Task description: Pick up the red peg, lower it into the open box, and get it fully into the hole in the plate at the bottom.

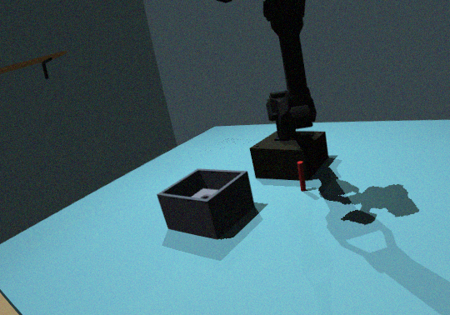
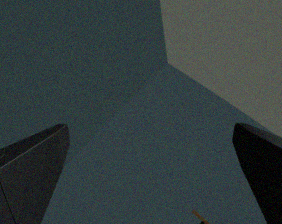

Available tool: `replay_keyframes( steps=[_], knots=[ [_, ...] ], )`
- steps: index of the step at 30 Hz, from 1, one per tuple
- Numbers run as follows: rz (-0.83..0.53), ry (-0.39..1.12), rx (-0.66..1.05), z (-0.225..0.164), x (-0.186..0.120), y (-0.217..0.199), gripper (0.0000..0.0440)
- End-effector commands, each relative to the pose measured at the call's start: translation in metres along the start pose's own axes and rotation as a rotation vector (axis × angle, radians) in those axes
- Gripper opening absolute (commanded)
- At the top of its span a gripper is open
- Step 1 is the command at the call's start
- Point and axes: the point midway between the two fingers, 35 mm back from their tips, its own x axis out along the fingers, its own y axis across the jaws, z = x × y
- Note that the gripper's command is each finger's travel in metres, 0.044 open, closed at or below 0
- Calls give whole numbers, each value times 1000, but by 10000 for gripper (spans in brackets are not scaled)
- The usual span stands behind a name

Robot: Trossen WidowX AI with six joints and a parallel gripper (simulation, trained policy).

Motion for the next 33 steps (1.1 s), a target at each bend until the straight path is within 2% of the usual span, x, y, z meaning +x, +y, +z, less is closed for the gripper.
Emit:
replay_keyframes(
  steps=[1, 3, 17, 33],
  knots=[
    [-9, -12, 9, 1, -1, -5, 420],
    [-30, -37, 56, 4, -7, -20, 440],
    [-97, -187, 507, 6, -60, -117, 440],
    [-135, -201, 1057, -53, -87, -206, 440]
  ],
)
